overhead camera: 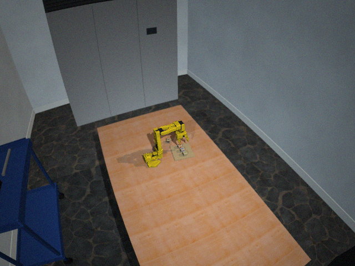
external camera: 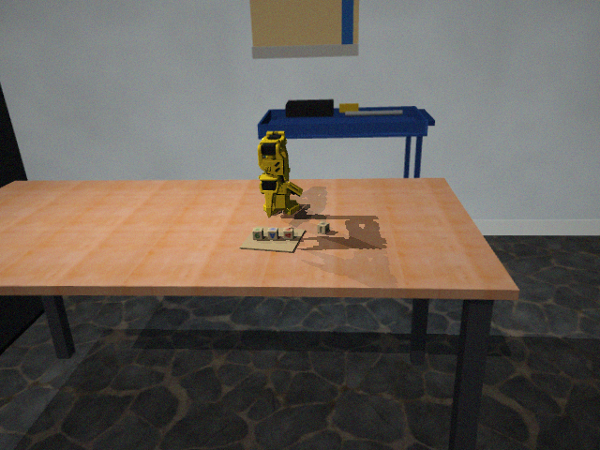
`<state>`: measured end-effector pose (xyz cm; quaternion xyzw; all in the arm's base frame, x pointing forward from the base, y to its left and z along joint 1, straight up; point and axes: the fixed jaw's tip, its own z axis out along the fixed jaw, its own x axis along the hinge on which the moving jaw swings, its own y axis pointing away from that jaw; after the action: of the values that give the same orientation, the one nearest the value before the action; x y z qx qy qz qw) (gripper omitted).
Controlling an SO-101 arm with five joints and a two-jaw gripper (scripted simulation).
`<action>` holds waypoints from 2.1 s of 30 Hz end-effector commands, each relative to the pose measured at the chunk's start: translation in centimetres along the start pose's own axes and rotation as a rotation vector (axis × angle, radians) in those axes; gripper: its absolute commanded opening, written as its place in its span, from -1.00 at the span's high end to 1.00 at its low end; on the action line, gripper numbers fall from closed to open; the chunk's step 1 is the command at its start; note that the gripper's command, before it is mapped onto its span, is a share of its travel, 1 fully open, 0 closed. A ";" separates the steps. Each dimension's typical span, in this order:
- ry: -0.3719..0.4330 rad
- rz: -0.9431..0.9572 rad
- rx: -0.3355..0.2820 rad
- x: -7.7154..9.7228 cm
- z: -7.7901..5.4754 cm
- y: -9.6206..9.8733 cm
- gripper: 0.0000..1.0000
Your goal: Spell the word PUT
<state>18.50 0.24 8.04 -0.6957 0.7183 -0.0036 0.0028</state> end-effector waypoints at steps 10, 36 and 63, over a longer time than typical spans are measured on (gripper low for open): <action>-0.014 0.200 0.093 0.0 -1.7 0.3 0.34; -0.149 1.025 0.260 0.2 -4.2 3.1 0.34; -0.299 1.504 0.326 0.4 -4.8 4.6 0.34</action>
<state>13.77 0.08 12.31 -0.0197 0.9822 -0.0135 0.1866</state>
